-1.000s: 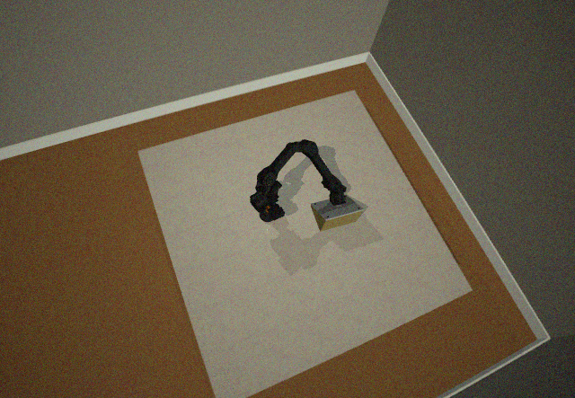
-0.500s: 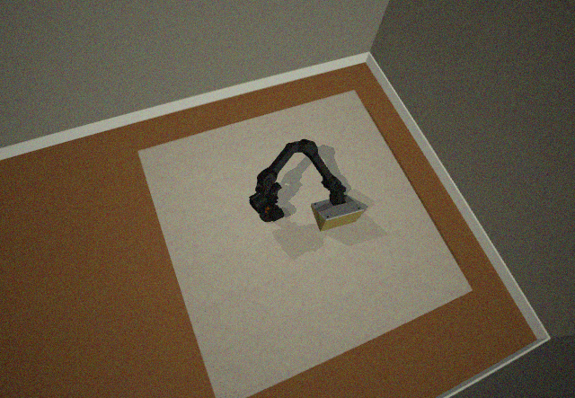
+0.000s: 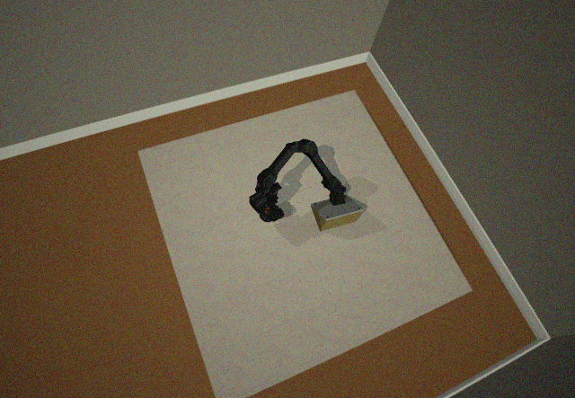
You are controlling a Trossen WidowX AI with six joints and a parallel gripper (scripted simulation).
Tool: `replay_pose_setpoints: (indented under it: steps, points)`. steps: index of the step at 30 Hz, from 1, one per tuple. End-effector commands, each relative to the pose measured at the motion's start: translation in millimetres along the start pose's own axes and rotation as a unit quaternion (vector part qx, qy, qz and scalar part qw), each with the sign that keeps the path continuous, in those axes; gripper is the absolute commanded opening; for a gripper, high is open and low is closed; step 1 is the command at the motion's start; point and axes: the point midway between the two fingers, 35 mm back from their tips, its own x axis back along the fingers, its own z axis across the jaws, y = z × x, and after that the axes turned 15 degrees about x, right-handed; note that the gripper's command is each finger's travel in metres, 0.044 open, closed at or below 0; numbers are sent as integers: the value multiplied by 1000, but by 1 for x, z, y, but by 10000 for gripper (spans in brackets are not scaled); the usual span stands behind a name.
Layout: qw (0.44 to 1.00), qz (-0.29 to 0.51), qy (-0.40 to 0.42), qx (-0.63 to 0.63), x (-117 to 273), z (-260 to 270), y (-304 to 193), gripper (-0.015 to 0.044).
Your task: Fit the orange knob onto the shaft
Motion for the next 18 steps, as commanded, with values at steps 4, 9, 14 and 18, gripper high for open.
replay_pose_setpoints:
  steps: [4, 9, 14, 18]
  points:
    - [1000, -1, -2, 0, -3, -1, 0, 0]
    - [1000, -1, -2, 0, -9, -1, -1, 0]
    - [1000, -1, -2, 0, -13, -1, -1, 0]
    - [1000, -1, -2, 0, -17, -1, -1, 0]
